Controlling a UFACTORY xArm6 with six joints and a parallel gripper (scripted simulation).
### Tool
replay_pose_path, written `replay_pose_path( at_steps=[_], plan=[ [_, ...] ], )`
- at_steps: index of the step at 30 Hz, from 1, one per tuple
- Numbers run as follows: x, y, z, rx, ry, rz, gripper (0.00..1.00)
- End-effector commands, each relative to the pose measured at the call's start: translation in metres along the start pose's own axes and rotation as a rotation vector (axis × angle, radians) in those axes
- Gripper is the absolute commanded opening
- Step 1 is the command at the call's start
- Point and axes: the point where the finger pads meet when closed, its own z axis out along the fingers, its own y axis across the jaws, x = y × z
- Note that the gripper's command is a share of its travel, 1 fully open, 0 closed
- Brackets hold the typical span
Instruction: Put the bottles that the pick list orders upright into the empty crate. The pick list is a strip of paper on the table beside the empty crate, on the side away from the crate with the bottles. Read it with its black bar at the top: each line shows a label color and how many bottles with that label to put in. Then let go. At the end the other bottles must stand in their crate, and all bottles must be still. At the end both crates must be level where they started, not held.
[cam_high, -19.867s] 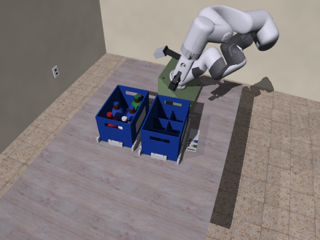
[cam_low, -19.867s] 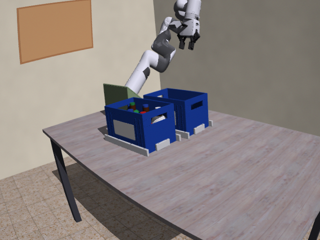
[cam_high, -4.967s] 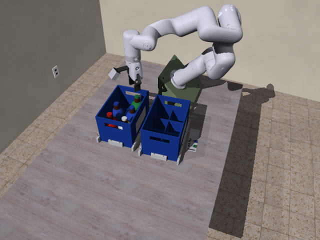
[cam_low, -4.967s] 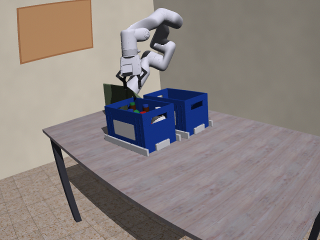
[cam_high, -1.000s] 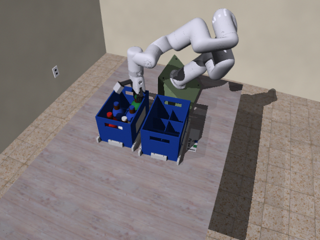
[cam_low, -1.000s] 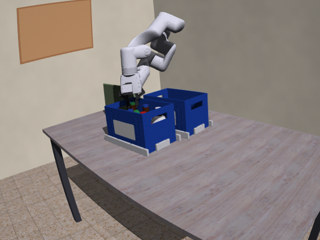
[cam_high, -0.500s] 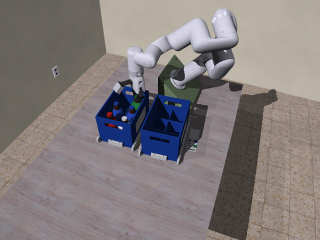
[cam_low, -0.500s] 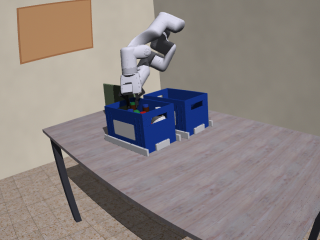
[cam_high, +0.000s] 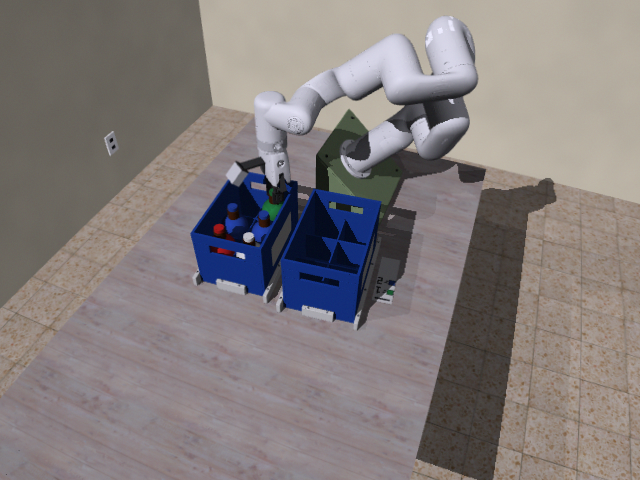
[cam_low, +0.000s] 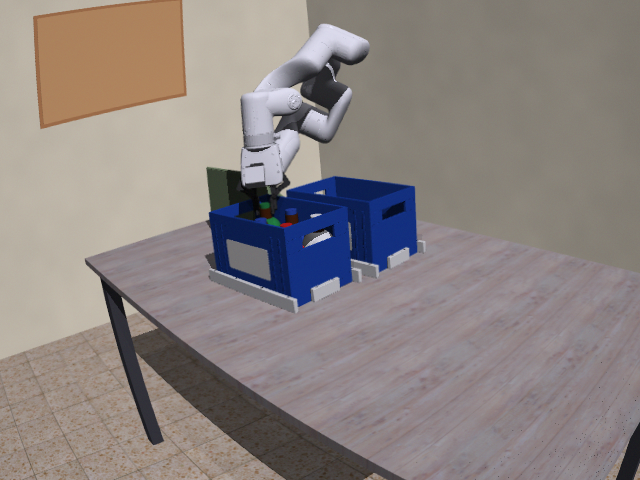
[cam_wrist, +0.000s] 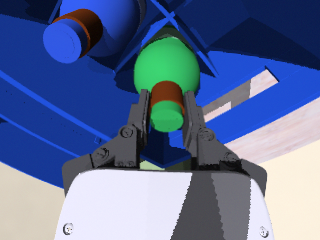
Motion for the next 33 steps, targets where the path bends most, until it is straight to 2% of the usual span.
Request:
replay_pose_path(
  at_steps=[1, 33],
  plan=[
    [0.001, 0.000, -0.005, -0.001, 0.004, -0.001, 0.00],
    [0.001, 0.000, -0.054, -0.001, 0.004, -0.001, 0.00]
  ],
)
